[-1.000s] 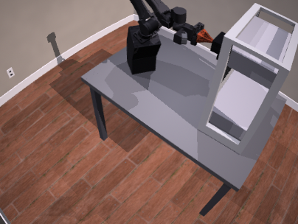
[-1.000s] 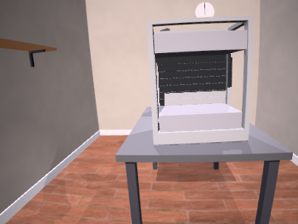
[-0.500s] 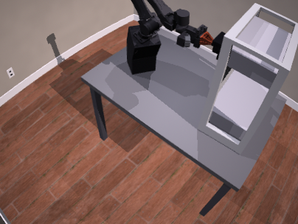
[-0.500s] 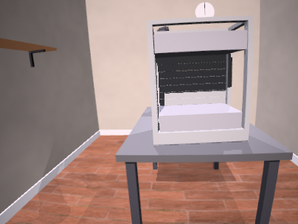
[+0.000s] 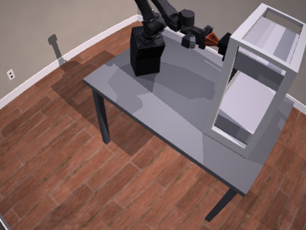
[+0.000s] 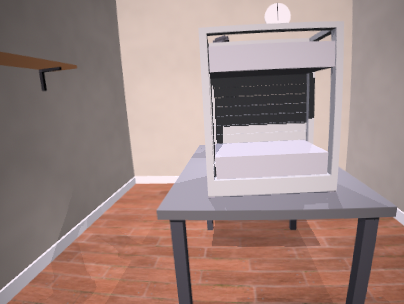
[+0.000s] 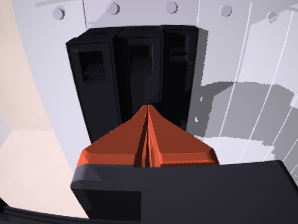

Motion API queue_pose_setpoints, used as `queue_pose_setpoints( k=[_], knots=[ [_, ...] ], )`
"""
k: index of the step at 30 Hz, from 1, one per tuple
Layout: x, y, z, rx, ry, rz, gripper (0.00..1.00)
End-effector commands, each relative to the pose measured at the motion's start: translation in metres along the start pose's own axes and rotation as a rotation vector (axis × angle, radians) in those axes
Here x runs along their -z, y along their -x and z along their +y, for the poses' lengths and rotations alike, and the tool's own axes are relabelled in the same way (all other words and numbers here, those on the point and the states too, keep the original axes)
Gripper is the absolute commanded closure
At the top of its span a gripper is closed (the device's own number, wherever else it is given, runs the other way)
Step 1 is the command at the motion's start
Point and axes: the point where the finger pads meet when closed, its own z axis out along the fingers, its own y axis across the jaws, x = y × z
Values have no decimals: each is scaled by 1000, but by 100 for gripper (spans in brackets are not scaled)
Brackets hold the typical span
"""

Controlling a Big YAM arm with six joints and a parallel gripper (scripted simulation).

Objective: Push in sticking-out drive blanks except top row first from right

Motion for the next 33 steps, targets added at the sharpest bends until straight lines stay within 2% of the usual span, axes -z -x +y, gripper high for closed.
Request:
queue_pose_setpoints(
  k=[1, 8, 17, 33],
  knots=[
    [-24, 7, 38, 26, 76, -5, 100],
    [-26, 7, 38, 26, 76, -5, 100],
    [-46, 8, 41, 25, 75, -5, 100],
    [-48, 8, 41, 25, 75, -5, 100]
  ],
)
